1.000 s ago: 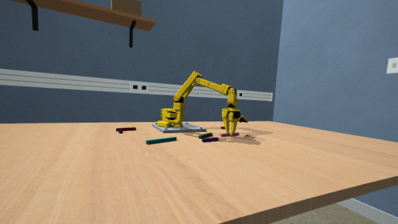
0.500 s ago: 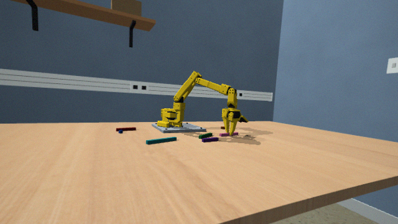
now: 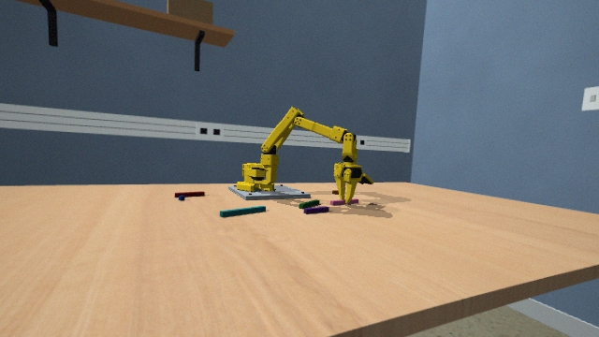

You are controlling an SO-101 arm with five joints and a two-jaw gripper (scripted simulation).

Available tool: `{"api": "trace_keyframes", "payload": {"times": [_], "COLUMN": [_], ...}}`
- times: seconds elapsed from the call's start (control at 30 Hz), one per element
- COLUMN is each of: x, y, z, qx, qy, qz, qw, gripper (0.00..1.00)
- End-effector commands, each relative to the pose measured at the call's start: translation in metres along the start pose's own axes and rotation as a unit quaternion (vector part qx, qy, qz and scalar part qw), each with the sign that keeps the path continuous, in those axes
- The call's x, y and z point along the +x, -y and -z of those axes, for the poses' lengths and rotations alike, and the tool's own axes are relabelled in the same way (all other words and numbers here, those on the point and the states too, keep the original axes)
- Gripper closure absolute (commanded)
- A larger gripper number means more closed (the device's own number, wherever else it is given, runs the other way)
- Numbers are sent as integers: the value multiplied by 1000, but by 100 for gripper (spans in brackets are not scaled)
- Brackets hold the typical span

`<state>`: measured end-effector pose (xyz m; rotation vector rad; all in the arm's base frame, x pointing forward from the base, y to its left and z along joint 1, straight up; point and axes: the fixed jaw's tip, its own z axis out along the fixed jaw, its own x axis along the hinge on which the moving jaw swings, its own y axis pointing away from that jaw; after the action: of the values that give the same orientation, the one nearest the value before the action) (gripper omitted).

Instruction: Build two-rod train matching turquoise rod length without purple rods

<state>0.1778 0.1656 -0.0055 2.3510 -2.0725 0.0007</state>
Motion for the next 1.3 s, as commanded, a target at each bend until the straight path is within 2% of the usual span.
{"api": "trace_keyframes", "payload": {"times": [0.0, 0.53, 1.0, 1.27], "x": [3, 2, 2, 2], "y": [-7, -5, -1, -1], "z": [-8, -4, 24, 29], "qx": [-17, -18, -18, -18], "qy": [-12, -12, -11, -11], "qz": [-2, -2, -2, -2], "qw": [1000, 1000, 1000, 1000], "gripper": [100, 100, 100, 100]}}
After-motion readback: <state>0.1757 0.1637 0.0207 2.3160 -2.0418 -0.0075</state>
